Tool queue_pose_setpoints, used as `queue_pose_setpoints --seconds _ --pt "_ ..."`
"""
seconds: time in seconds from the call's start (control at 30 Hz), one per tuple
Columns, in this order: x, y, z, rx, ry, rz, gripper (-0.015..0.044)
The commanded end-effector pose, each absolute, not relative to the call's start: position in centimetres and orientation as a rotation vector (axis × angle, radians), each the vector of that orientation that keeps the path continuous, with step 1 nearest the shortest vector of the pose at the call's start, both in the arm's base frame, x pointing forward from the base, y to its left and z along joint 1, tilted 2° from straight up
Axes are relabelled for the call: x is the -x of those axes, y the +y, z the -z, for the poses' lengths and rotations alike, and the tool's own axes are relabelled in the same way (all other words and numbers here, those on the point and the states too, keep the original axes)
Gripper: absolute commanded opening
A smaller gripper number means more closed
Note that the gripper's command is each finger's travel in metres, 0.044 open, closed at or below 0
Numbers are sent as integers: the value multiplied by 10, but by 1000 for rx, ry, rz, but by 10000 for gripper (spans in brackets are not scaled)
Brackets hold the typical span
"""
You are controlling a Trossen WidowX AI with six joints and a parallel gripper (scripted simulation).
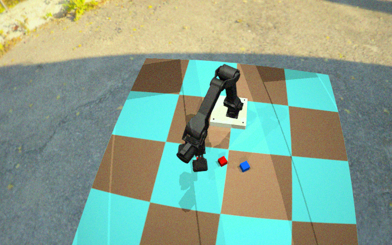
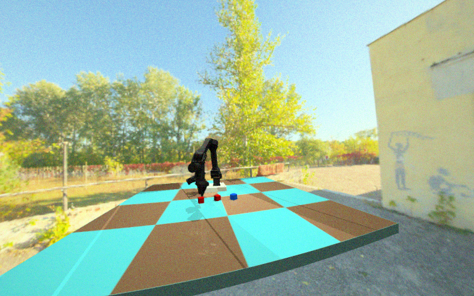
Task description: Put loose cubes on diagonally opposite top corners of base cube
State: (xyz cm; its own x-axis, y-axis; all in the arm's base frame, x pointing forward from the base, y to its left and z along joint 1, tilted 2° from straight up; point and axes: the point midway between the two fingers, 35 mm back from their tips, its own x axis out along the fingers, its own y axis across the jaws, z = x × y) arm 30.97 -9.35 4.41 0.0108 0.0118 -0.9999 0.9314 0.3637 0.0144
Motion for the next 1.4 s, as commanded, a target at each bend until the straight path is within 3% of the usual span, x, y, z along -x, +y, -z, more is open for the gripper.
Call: queue_pose_setpoints --seconds 0.0,0.57,0.77,1.37 --pt "-309 -93 -38 -946 1360 926 265" --pt "-308 -93 -12 -946 1360 926 265" --pt "-308 -93 -12 -946 1360 926 108" --pt "-313 -95 -54 -946 1360 925 105"
